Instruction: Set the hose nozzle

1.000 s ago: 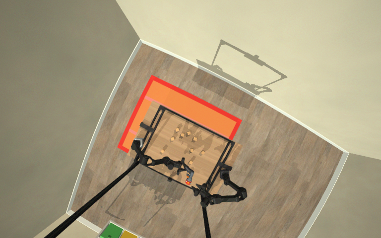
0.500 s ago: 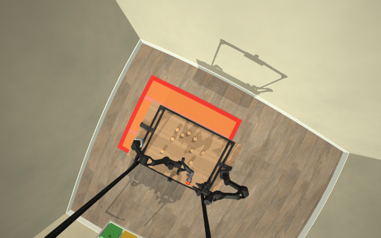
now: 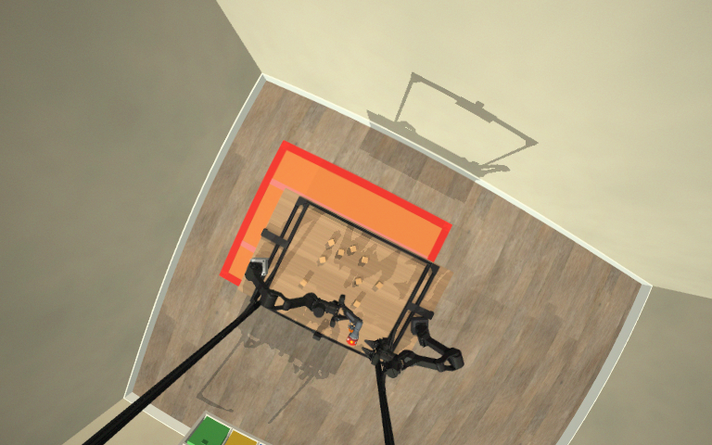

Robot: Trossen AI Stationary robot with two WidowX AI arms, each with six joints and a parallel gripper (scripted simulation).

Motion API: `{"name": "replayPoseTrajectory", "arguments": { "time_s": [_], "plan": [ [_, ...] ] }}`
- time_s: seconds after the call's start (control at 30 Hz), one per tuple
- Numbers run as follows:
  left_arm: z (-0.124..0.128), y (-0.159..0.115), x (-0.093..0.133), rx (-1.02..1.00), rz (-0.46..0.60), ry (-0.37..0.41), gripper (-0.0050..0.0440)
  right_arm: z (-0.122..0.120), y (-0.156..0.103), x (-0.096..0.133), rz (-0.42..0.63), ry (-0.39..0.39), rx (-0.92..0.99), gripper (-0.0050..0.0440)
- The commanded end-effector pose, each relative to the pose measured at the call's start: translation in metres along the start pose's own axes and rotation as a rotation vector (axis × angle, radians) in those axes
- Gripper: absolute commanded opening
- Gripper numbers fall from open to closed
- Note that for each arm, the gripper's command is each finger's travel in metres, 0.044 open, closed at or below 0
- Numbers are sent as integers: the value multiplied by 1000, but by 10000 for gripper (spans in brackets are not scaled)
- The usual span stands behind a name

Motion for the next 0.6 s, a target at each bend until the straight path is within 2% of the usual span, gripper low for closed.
{"name": "replayPoseTrajectory", "arguments": {
  "time_s": [0.0,0.1,0.33,0.57],
  "plan": [
    [0,-7,-2,2,24,0,0,-14,1,-1,-4,22,25,400],
    [0,-7,-2,2,24,0,0,-14,0,-1,-3,29,24,400],
    [0,-7,-2,2,24,0,0,-18,-1,-11,2,111,12,400],
    [0,-7,-2,2,24,0,0,-17,0,-22,3,155,6,400]
  ]
}}
Point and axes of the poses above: on each arm, the point midway between the two fingers, 35 mm back from their tips, its own x axis back along the fingers, its own z axis across the jaws, y = z × x, the point moved 5 cm from there along x, back along the fingers, and after that the axes turned 3 degrees about x, right-handed, at the moved point
